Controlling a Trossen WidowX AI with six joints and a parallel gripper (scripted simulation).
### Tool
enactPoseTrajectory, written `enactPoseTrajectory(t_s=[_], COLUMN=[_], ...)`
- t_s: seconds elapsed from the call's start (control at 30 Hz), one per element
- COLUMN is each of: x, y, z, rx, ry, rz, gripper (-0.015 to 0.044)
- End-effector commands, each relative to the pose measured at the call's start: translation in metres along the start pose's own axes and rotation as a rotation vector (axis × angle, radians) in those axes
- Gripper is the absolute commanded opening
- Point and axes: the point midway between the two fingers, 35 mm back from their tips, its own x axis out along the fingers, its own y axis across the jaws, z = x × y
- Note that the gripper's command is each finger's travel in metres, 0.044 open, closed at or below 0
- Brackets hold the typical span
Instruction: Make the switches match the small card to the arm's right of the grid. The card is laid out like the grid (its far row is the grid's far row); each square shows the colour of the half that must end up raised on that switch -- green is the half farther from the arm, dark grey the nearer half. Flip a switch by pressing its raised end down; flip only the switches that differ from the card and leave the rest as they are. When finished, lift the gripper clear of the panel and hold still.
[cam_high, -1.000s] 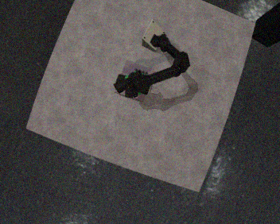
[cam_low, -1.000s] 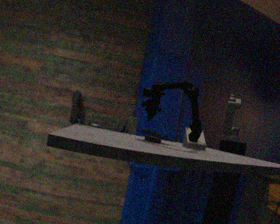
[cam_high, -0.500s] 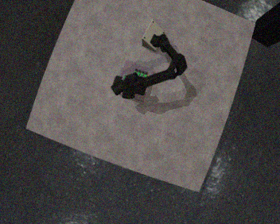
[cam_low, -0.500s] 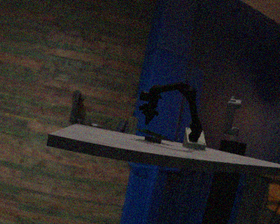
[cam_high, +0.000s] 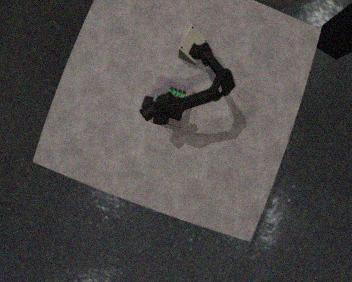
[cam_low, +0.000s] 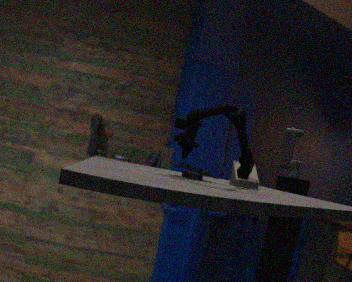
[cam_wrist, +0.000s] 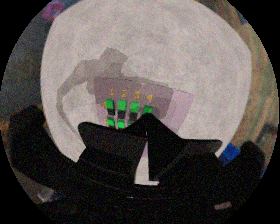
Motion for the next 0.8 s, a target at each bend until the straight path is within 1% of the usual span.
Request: enactPoseTrajectory(t_s=[0.0, 0.23, 0.77], x=[0.006, 0.016, 0.016], y=[-0.001, -0.001, 0.000], z=[-0.001, -0.001, -0.001], rx=[0.011, 0.011, 0.011], ry=[0.001, 0.001, 0.001], rz=[0.007, 0.007, 0.007], gripper=[0.0000, 0.0000, 0.0000])
